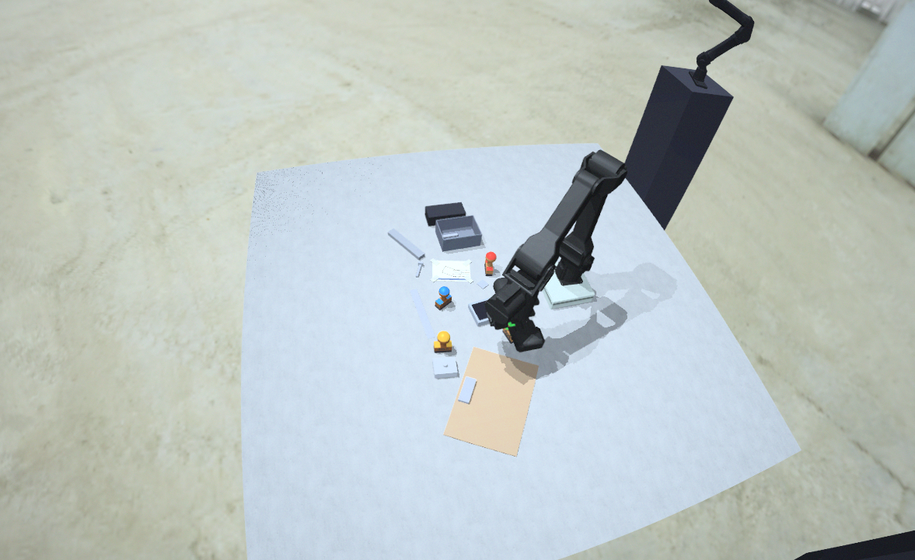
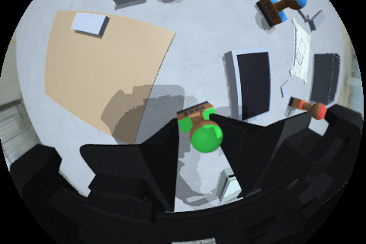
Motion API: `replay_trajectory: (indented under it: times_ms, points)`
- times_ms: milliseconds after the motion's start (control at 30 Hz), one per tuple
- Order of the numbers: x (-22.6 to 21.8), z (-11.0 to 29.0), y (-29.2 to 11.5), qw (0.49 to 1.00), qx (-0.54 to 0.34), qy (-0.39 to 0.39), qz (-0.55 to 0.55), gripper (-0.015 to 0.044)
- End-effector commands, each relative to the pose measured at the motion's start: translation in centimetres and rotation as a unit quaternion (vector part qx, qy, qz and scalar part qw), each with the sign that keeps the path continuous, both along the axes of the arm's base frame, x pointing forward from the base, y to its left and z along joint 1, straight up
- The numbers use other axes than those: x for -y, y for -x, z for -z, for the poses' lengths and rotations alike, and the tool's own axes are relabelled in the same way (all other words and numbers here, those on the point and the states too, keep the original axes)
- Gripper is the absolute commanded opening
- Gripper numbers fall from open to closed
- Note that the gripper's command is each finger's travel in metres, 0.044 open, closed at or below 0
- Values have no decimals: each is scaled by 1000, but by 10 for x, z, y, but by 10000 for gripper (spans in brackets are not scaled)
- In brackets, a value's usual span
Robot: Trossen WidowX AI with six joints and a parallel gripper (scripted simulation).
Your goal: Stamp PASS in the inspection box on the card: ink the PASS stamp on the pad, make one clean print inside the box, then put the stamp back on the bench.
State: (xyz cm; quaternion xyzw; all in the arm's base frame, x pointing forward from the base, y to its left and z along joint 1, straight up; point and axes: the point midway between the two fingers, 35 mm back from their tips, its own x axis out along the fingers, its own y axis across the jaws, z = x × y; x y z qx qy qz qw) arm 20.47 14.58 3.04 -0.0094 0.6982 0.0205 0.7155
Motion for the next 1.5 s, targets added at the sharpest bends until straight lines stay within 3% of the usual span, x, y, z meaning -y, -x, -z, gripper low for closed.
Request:
replay_trajectory:
  times_ms: [0, 67, 1467]
  points:
    - [0, -1, 0, 1000, -1, -1, 0, 45]
    - [0, -2, 0, 1000, -1, -1, 0, 0]
    - [-2, -21, -1, 1000, -1, 2, 0, 0]
